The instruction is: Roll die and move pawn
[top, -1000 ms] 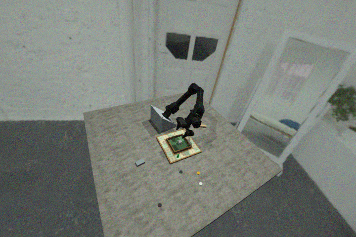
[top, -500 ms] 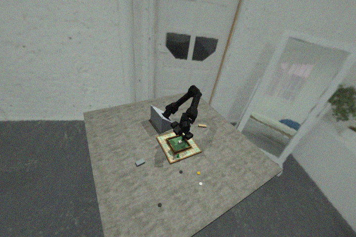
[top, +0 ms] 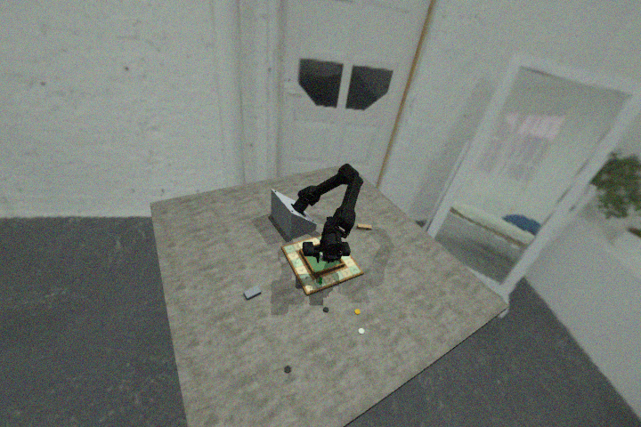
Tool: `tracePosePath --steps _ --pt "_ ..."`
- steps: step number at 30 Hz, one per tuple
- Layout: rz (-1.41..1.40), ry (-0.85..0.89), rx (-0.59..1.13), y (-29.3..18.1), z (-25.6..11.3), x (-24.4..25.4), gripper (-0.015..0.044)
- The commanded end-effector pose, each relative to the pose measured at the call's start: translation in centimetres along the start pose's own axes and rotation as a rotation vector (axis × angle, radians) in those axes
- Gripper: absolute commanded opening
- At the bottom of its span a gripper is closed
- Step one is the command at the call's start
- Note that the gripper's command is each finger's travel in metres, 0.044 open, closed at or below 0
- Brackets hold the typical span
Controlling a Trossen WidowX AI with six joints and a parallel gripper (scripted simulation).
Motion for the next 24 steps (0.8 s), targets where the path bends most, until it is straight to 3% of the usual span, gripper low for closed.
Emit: tracePosePath --steps 1,24 --pt "-0.565 0.041 -0.006 3.8 2.1 -2.1 0.02" --pt "-0.565 0.042 -0.007 3.9 3.6 -1.7 0.02"
Point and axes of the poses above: the point midway between the two fingers, 35 mm back from their tips, its own z axis out along the fingers, its own x axis across the jaws, y = z × x, the point moved 7 cm from there along -z, back along the fingers, and after that the axes turned 12 degrees about -z, right-handed, at the moved point
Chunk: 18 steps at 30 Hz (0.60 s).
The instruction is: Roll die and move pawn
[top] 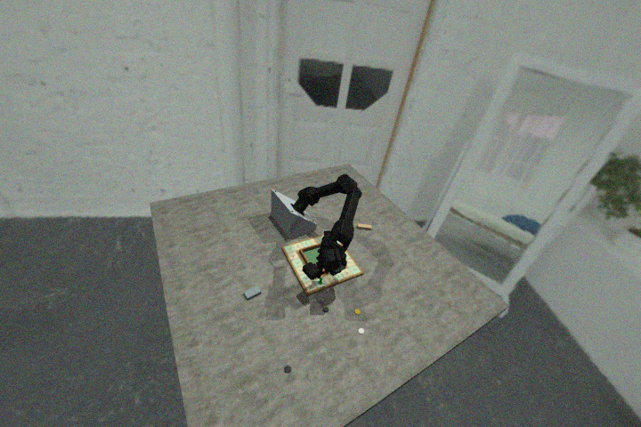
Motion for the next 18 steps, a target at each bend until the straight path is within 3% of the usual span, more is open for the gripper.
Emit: tracePosePath --steps 1,18 --pt "0.012 0.013 0.005 -0.3 0.7 0.0 0.02" --pt "0.011 0.014 0.004 -0.3 3.5 0.0 0.02"
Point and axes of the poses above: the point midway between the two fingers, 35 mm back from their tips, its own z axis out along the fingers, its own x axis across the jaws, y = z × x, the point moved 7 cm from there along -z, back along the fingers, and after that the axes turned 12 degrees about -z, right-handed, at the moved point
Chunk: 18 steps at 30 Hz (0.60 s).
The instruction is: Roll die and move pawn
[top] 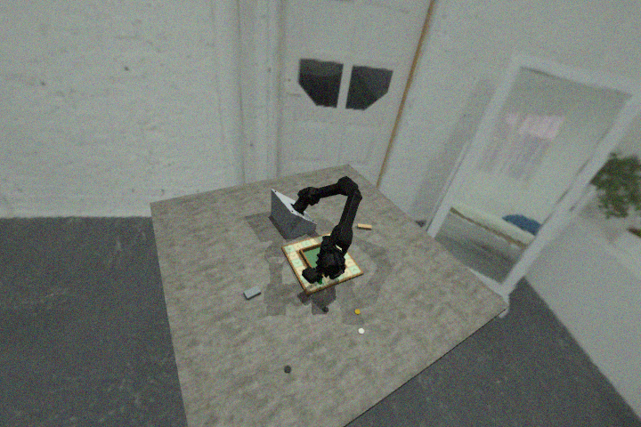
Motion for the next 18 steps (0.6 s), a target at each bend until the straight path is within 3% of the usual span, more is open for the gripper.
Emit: tracePosePath --steps 1,11,18 --pt "0.012 0.016 0.008 -0.4 1.2 0.1 0.02" --pt "0.012 0.017 0.008 -0.4 2.3 0.1 0.02" --pt "0.012 0.017 0.008 -0.4 2.3 0.1 0.0036"
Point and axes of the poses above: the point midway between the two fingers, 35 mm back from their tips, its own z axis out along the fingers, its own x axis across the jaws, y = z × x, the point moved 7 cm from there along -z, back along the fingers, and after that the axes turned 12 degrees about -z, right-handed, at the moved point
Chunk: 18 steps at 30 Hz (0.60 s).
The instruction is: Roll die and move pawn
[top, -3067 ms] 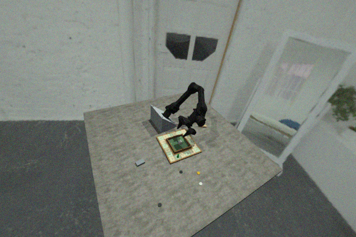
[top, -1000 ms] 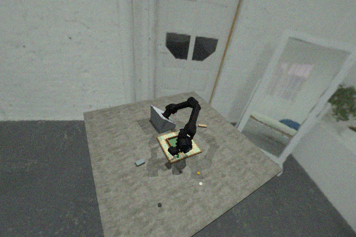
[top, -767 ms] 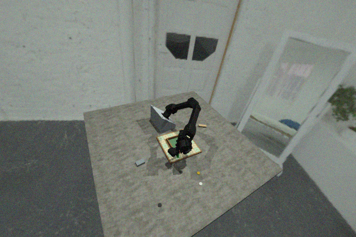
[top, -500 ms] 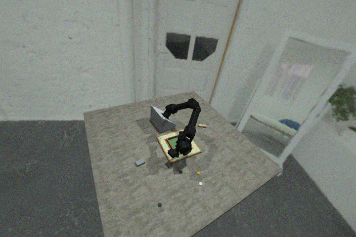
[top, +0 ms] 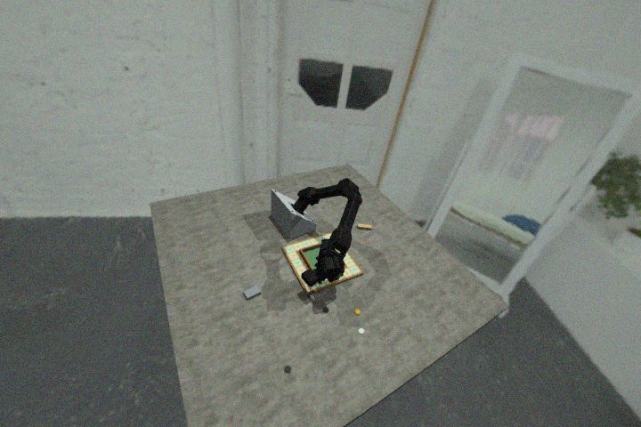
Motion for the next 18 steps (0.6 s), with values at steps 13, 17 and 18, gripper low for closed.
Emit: tracePosePath --steps 13,17,18 --pt "0.008 0.003 -0.003 0.0 -1.5 -0.3 0.0" --pt "0.008 -0.004 -0.008 0.1 -4.4 -0.6 0.0" --pt "0.008 -0.005 -0.008 0.1 -5.1 -0.7 0.0"
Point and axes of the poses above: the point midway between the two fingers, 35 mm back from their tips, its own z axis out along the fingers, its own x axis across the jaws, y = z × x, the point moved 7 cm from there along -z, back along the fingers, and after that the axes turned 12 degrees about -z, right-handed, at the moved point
